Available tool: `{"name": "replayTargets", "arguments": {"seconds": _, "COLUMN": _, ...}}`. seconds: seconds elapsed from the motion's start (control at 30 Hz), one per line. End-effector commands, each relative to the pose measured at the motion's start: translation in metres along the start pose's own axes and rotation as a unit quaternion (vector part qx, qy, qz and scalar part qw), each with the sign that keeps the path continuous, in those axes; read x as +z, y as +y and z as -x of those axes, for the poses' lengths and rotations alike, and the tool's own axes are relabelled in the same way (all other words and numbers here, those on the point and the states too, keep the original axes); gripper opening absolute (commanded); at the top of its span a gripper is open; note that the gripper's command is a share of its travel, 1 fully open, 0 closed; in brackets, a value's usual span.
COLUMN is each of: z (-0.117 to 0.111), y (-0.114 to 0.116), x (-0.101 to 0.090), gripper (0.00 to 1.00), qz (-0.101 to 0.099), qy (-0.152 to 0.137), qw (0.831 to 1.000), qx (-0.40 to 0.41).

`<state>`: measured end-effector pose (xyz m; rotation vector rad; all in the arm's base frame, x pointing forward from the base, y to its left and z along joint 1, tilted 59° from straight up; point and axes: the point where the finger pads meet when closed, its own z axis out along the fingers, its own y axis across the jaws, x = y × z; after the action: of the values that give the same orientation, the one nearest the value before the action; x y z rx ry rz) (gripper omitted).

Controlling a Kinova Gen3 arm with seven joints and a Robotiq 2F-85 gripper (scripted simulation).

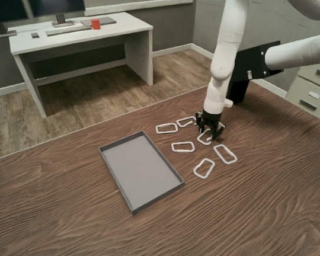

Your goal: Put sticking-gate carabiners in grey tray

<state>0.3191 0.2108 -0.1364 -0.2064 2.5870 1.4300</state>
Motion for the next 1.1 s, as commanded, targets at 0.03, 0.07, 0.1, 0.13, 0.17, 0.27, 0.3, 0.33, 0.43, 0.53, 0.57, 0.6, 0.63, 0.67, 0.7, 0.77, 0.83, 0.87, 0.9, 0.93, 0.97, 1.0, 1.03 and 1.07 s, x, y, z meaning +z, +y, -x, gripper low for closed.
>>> {"name": "replayTargets", "arguments": {"seconds": 0.03, "z": 0.0004, "y": -0.0004, "x": -0.0005, "gripper": 0.57, "qz": -0.001, "qy": 0.0, "qw": 1.0, "qx": 0.0}}
{"name": "replayTargets", "arguments": {"seconds": 0.07, "z": 0.0004, "y": -0.0004, "x": -0.0005, "gripper": 0.57, "qz": -0.001, "qy": 0.0, "qw": 1.0, "qx": 0.0}}
{"name": "replayTargets", "arguments": {"seconds": 0.1, "z": 0.0004, "y": -0.0004, "x": -0.0005, "gripper": 0.57, "qz": -0.001, "qy": 0.0, "qw": 1.0, "qx": 0.0}}
{"name": "replayTargets", "arguments": {"seconds": 0.13, "z": 0.0004, "y": -0.0004, "x": -0.0005, "gripper": 0.57, "qz": -0.001, "qy": 0.0, "qw": 1.0, "qx": 0.0}}
{"name": "replayTargets", "arguments": {"seconds": 0.17, "z": 0.0004, "y": -0.0004, "x": -0.0005, "gripper": 0.57, "qz": -0.001, "qy": 0.0, "qw": 1.0, "qx": 0.0}}
{"name": "replayTargets", "arguments": {"seconds": 0.27, "z": 0.0004, "y": -0.0004, "x": -0.0005, "gripper": 0.57, "qz": -0.001, "qy": 0.0, "qw": 1.0, "qx": 0.0}}
{"name": "replayTargets", "arguments": {"seconds": 0.3, "z": 0.0004, "y": -0.0004, "x": -0.0005, "gripper": 0.57, "qz": -0.001, "qy": 0.0, "qw": 1.0, "qx": 0.0}}
{"name": "replayTargets", "arguments": {"seconds": 0.33, "z": 0.0004, "y": -0.0004, "x": -0.0005, "gripper": 0.57, "qz": -0.001, "qy": 0.0, "qw": 1.0, "qx": 0.0}}
{"name": "replayTargets", "arguments": {"seconds": 0.43, "z": 0.0004, "y": -0.0004, "x": -0.0005, "gripper": 0.57, "qz": -0.001, "qy": 0.0, "qw": 1.0, "qx": 0.0}}
{"name": "replayTargets", "arguments": {"seconds": 0.53, "z": 0.0004, "y": -0.0004, "x": -0.0005, "gripper": 0.57, "qz": -0.001, "qy": 0.0, "qw": 1.0, "qx": 0.0}}
{"name": "replayTargets", "arguments": {"seconds": 0.57, "z": 0.0005, "y": -0.0004, "x": -0.0005, "gripper": 1.0, "qz": 0.0, "qy": 0.0, "qw": 1.0, "qx": 0.0}}
{"name": "replayTargets", "arguments": {"seconds": 0.6, "z": 0.0005, "y": -0.0004, "x": -0.0005, "gripper": 1.0, "qz": 0.0, "qy": 0.0, "qw": 1.0, "qx": 0.0}}
{"name": "replayTargets", "arguments": {"seconds": 0.63, "z": 0.0005, "y": -0.0004, "x": -0.0005, "gripper": 1.0, "qz": 0.0, "qy": 0.0, "qw": 1.0, "qx": 0.0}}
{"name": "replayTargets", "arguments": {"seconds": 0.67, "z": 0.0005, "y": -0.0004, "x": -0.0005, "gripper": 1.0, "qz": 0.0, "qy": 0.0, "qw": 1.0, "qx": 0.0}}
{"name": "replayTargets", "arguments": {"seconds": 0.7, "z": 0.0005, "y": -0.0004, "x": -0.0005, "gripper": 1.0, "qz": 0.0, "qy": 0.0, "qw": 1.0, "qx": 0.0}}
{"name": "replayTargets", "arguments": {"seconds": 0.77, "z": 0.0005, "y": -0.0004, "x": -0.0005, "gripper": 1.0, "qz": 0.0, "qy": 0.0, "qw": 1.0, "qx": 0.0}}
{"name": "replayTargets", "arguments": {"seconds": 0.83, "z": 0.0005, "y": -0.0004, "x": -0.0005, "gripper": 1.0, "qz": 0.0, "qy": 0.0, "qw": 1.0, "qx": 0.0}}
{"name": "replayTargets", "arguments": {"seconds": 0.87, "z": 0.0005, "y": -0.0004, "x": -0.0005, "gripper": 1.0, "qz": 0.0, "qy": 0.0, "qw": 1.0, "qx": 0.0}}
{"name": "replayTargets", "arguments": {"seconds": 0.9, "z": 0.0005, "y": -0.0004, "x": -0.0005, "gripper": 1.0, "qz": 0.0, "qy": 0.0, "qw": 1.0, "qx": 0.0}}
{"name": "replayTargets", "arguments": {"seconds": 0.93, "z": 0.0005, "y": -0.0004, "x": -0.0005, "gripper": 1.0, "qz": 0.0, "qy": 0.0, "qw": 1.0, "qx": 0.0}}
{"name": "replayTargets", "arguments": {"seconds": 0.97, "z": 0.0005, "y": -0.0004, "x": -0.0005, "gripper": 1.0, "qz": 0.0, "qy": 0.0, "qw": 1.0, "qx": 0.0}}
{"name": "replayTargets", "arguments": {"seconds": 1.0, "z": 0.0005, "y": -0.0004, "x": -0.0005, "gripper": 1.0, "qz": 0.0, "qy": 0.0, "qw": 1.0, "qx": 0.0}}
{"name": "replayTargets", "arguments": {"seconds": 1.03, "z": 0.0005, "y": -0.0004, "x": -0.0005, "gripper": 1.0, "qz": 0.0, "qy": 0.0, "qw": 1.0, "qx": 0.0}}
{"name": "replayTargets", "arguments": {"seconds": 1.07, "z": 0.0005, "y": -0.0004, "x": -0.0005, "gripper": 1.0, "qz": 0.0, "qy": 0.0, "qw": 1.0, "qx": 0.0}}
